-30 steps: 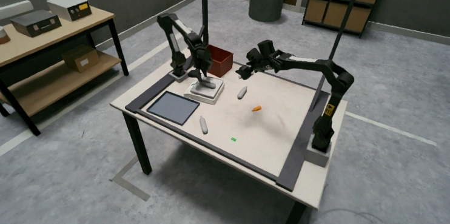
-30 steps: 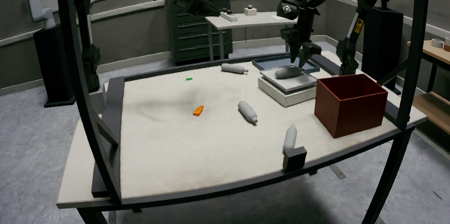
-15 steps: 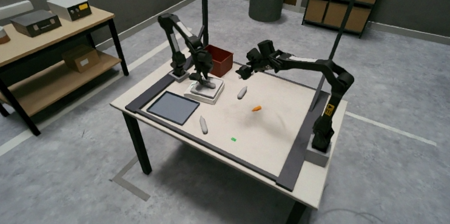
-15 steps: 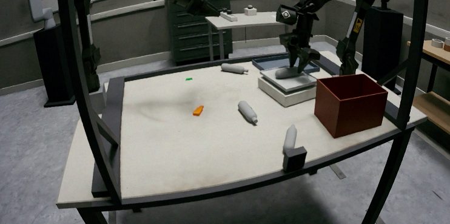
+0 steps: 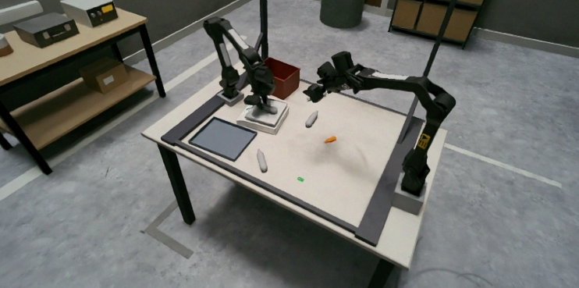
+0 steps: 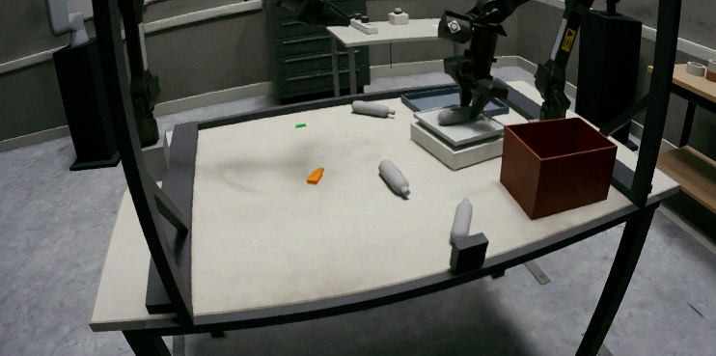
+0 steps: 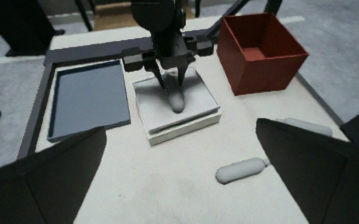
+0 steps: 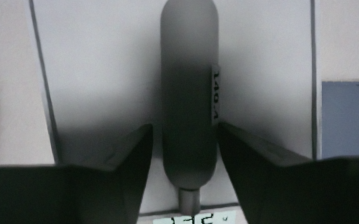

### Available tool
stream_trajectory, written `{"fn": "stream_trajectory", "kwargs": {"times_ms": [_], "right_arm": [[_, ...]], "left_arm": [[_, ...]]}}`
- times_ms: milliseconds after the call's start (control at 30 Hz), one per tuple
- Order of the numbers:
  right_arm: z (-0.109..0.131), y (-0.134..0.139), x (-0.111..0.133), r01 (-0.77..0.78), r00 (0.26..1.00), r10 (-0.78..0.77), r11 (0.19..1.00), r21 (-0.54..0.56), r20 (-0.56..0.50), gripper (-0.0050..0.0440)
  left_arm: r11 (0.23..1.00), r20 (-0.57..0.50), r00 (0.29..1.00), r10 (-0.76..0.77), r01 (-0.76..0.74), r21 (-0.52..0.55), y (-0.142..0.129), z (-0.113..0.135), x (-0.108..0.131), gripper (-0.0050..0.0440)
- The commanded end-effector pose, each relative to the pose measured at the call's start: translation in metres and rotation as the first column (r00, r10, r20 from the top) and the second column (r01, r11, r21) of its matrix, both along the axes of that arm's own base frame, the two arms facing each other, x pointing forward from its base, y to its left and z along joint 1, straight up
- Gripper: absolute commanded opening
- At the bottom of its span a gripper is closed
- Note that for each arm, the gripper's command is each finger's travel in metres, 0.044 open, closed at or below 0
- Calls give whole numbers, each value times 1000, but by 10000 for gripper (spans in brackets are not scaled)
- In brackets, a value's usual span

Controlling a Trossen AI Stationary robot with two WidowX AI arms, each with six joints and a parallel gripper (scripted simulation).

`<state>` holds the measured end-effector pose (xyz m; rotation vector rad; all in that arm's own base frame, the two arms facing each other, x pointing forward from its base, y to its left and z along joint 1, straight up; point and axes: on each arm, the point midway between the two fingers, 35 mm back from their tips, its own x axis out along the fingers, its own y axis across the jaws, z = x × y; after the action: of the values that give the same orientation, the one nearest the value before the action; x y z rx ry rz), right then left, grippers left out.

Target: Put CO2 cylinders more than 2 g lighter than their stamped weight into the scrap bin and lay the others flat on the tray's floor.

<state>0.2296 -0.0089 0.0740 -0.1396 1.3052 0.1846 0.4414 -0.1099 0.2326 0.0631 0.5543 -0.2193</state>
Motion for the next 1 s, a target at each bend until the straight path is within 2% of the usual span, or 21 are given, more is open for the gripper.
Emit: {"fn": "stream_trajectory", "kwargs": {"times_ms": [0, 33, 100, 133, 467, 500, 600, 733, 867, 967], "right_arm": [[5, 0, 4, 1, 1000, -1, 1000, -3, 20, 172], [5, 0, 2, 3, 1000, -3, 1000, -5, 22, 152], [5, 0, 1, 3, 1000, -3, 1000, -5, 21, 152], [5, 0, 2, 3, 1000, -3, 1000, -5, 24, 132], [3, 0, -2, 3, 1000, -3, 1000, -3, 15, 92], [5, 0, 0, 3, 1000, -3, 1000, -4, 21, 68], [16, 0, 4, 3, 999, -3, 1000, -5, 38, 0], [41, 0, 4, 3, 999, -3, 1000, -5, 38, -2], [82, 0, 2, 3, 999, -3, 1000, -5, 38, -3], [86, 0, 3, 3, 1000, -2, 1000, -4, 22, -4]], "left_arm": [[1000, 27, 1000, 2, -1, -7, 0, 12, 0, 440], [1000, 27, 1000, 2, -1, -7, 0, 12, 0, 440], [1000, 27, 1000, 2, -1, -7, 0, 12, 0, 440], [1000, 27, 1000, 2, -1, -7, 0, 12, 0, 440], [1000, 27, 1000, 2, -1, -7, 0, 12, 0, 440], [1000, 27, 1000, 2, -1, -7, 0, 12, 0, 440], [1000, 27, 1000, 2, -1, -7, 0, 12, 0, 440], [1000, 27, 1000, 2, -1, -7, 0, 12, 0, 440], [1000, 27, 1000, 2, -1, -7, 0, 12, 0, 440], [1000, 27, 1000, 2, -1, -7, 0, 12, 0, 440]]}}
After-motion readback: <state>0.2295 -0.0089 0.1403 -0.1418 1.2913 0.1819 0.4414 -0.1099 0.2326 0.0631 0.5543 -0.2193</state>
